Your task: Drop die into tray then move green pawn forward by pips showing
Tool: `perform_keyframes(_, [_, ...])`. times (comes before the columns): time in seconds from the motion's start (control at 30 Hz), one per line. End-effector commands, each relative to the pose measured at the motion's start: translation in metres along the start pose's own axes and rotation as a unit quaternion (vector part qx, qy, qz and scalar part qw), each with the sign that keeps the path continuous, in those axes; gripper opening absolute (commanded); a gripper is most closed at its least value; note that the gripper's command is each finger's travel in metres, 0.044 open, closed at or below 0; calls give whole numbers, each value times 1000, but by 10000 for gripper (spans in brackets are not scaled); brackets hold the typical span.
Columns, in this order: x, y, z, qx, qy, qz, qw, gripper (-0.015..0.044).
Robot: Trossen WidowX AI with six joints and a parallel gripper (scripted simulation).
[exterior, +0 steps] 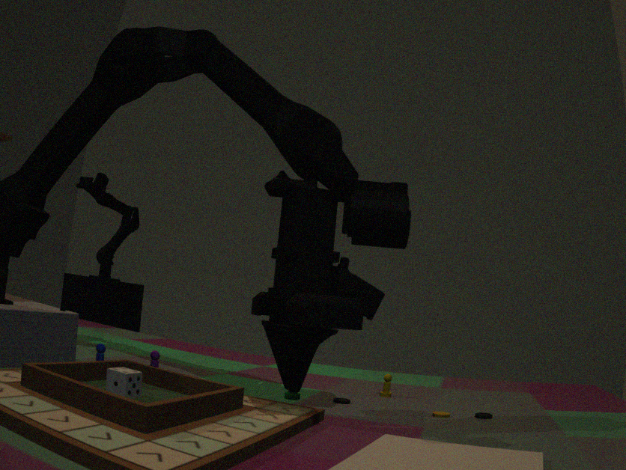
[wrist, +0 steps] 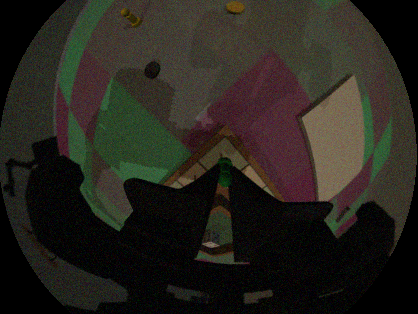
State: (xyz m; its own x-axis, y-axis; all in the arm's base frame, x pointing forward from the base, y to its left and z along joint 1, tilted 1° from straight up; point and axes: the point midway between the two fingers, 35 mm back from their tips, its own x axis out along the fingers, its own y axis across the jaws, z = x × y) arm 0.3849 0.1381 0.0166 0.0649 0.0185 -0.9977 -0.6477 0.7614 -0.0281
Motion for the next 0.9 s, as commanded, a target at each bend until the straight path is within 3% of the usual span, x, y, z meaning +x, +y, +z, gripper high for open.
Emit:
perform_keyframes(0.0, [10,0,-2,3,5,-1,1000,0])
perform_keyframes(0.17, [14,0,-2,3,5,-1,1000,0])
perform_keyframes(0.5, [5,0,0,0,1,0,1000,263])
perform_keyframes(0.63, [-39,0,0,3,5,-1,1000,368])
perform_keyframes(0.7, [-41,0,0,3,5,-1,1000,420])
perform_keyframes(0.87, [-48,0,-7,13,5,-1,1000,440])
